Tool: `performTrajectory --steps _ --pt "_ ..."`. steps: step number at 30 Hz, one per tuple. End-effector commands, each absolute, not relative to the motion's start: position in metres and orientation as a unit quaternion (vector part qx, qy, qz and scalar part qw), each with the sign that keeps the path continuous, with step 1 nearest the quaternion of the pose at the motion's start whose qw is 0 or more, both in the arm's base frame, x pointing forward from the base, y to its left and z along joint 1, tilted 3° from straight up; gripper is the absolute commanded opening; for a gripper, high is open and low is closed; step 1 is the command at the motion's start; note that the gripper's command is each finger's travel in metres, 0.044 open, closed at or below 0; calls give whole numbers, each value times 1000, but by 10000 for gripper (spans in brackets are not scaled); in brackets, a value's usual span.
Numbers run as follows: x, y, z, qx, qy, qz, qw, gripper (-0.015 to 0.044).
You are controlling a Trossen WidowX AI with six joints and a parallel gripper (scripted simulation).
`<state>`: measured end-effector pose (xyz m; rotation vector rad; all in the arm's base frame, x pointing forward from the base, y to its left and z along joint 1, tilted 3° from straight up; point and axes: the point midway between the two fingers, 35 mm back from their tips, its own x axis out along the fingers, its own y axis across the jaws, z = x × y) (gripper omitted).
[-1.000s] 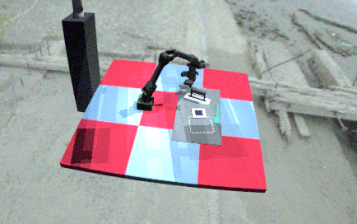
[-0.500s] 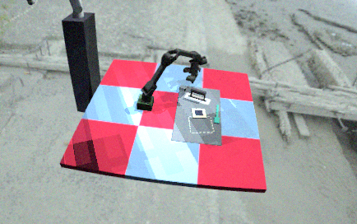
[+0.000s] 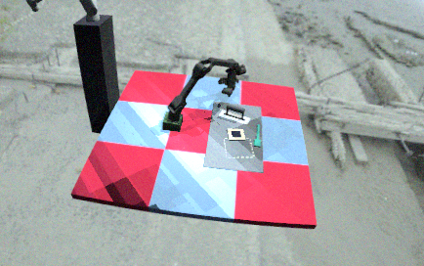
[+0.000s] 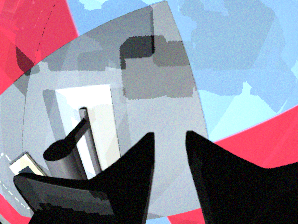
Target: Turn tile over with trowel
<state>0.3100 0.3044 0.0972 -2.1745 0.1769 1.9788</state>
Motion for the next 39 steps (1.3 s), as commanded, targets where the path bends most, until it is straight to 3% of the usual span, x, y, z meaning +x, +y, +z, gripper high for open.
performTrajectory --steps 1,3,7,19,23,39 --pt "310 304 97 -735 60 669 98 100" --pt "310 304 97 -735 60 669 98 100" --pt "310 304 97 -735 60 669 98 0" --pt "310 304 97 -735 60 669 98 0" --pt "310 304 97 -735 60 669 98 100" --pt "310 304 97 -735 60 669 98 100"
